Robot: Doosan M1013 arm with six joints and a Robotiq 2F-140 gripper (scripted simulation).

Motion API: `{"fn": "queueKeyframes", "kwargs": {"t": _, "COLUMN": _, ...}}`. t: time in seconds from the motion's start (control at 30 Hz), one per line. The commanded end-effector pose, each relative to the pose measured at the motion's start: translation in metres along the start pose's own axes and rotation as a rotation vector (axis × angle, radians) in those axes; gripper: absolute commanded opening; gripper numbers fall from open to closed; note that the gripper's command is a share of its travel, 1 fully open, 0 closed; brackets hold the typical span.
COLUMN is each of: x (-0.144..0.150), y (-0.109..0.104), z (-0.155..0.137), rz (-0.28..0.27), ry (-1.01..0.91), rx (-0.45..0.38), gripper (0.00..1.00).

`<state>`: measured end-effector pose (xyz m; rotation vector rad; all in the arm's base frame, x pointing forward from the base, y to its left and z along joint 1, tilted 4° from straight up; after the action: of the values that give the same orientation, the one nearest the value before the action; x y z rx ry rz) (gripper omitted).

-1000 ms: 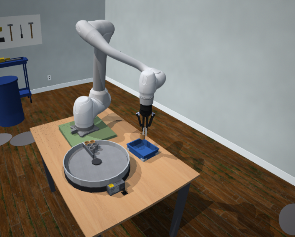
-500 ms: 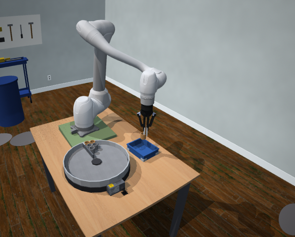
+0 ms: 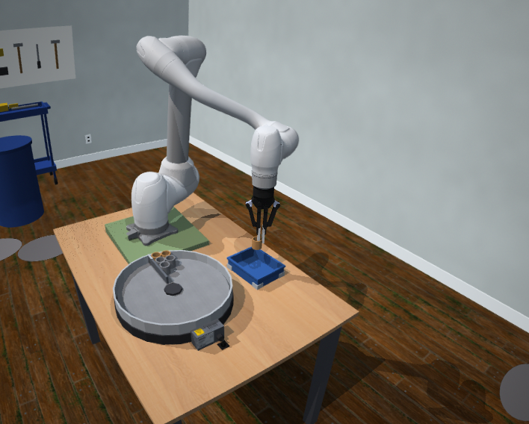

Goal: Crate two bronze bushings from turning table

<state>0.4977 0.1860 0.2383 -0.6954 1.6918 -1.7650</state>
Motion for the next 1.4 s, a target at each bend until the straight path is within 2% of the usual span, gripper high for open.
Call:
{"fn": "queueKeyframes", "kwargs": {"t": 0.0, "x": -0.002, "y": -0.001, "z": -0.001, "rz": -0.002, "ry": -0.001, "rx": 0.003, "gripper": 0.00}}
{"fn": "queueKeyframes", "kwargs": {"t": 0.2, "x": -0.002, "y": 0.000, "z": -0.001, "rz": -0.002, "ry": -0.001, "rx": 0.003, "gripper": 0.00}}
{"fn": "queueKeyframes", "kwargs": {"t": 0.4, "x": -0.002, "y": 0.010, "z": -0.001, "rz": -0.002, "ry": -0.001, "rx": 0.003, "gripper": 0.00}}
{"fn": "queueKeyframes", "kwargs": {"t": 0.63, "x": -0.002, "y": 0.049, "z": -0.001, "rz": -0.002, "ry": -0.001, "rx": 0.003, "gripper": 0.00}}
{"fn": "queueKeyframes", "kwargs": {"t": 0.77, "x": -0.002, "y": 0.061, "z": -0.001, "rz": -0.002, "ry": -0.001, "rx": 0.003, "gripper": 0.00}}
{"fn": "queueKeyframes", "kwargs": {"t": 1.37, "x": -0.002, "y": 0.063, "z": -0.001, "rz": -0.002, "ry": -0.001, "rx": 0.003, "gripper": 0.00}}
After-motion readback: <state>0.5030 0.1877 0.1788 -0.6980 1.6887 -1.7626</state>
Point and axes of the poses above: the point where the finger pads meet when closed, its own y axis out along the fingers, its own x axis across the jaws, z = x × y, the point moved 7 cm from there along -y, back along the fingers, and after that the axes turned 2 degrees about y, right-handed, at the moved point
